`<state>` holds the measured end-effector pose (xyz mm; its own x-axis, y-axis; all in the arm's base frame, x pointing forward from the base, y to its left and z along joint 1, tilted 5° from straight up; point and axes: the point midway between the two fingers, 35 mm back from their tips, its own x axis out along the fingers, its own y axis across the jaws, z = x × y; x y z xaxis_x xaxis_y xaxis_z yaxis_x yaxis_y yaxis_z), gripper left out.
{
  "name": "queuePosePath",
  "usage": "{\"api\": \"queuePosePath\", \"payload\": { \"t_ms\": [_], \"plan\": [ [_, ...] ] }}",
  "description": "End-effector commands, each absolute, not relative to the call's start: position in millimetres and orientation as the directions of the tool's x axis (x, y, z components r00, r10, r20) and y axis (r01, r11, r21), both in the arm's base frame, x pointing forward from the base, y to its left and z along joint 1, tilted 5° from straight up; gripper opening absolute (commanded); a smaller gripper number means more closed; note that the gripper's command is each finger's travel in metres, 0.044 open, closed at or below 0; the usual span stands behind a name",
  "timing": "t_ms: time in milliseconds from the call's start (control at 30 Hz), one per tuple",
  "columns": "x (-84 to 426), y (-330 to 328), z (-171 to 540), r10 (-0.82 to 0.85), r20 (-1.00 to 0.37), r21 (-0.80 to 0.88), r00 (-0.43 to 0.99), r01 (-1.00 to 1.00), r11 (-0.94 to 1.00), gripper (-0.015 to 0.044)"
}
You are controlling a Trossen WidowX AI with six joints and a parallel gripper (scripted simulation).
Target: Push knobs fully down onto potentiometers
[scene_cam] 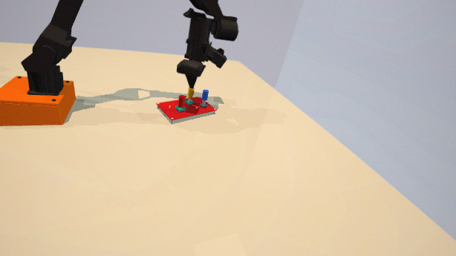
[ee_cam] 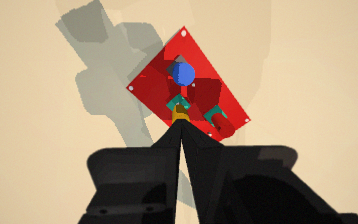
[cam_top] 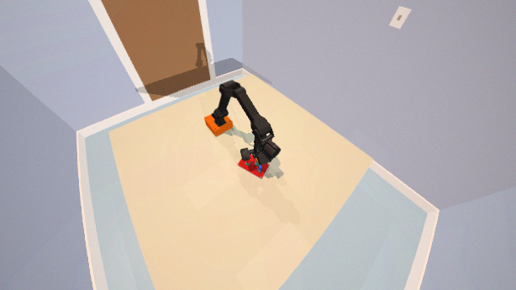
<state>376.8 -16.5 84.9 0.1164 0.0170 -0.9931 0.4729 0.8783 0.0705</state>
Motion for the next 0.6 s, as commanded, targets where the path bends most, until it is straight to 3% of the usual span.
{"api": "queuePosePath", "payload": {
  "t_ms": [0,567],
  "plan": [
    [377.2,-16.8,81.6,0.014,-0.993,0.067,0.114,0.477,0.876,0.0],
    [377.5,-16.7,79.1,0.014,-0.993,0.067,0.114,0.477,0.876,0.0]
  ]
}}
